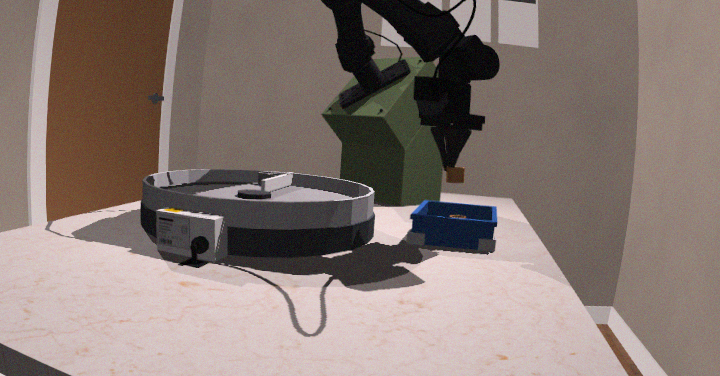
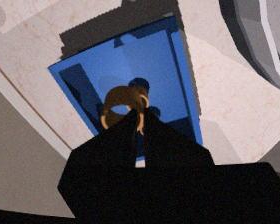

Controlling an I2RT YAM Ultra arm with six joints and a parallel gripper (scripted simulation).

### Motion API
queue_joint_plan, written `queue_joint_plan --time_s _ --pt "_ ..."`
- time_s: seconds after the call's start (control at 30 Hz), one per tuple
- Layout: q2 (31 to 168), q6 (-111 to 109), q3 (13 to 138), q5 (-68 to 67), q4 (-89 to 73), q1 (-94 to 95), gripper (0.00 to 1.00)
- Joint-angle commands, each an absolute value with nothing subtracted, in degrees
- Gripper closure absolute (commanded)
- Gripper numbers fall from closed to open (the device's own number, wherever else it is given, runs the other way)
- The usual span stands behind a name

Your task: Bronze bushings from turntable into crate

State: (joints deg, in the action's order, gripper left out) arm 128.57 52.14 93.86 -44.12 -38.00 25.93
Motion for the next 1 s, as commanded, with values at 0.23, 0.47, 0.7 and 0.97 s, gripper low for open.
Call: queue_joint_plan --time_s 0.23,0.47,0.7,0.97 --pt "128.83 52.56 95.58 -45.09 -38.78 27.95 1.00" --pt "128.83 52.56 95.58 -45.09 -38.78 27.95 1.00" --pt "130.31 53.41 96.65 -45.26 -39.23 28.57 1.00" --pt "128.43 53.57 96.91 -45.25 -39.45 28.60 1.00"
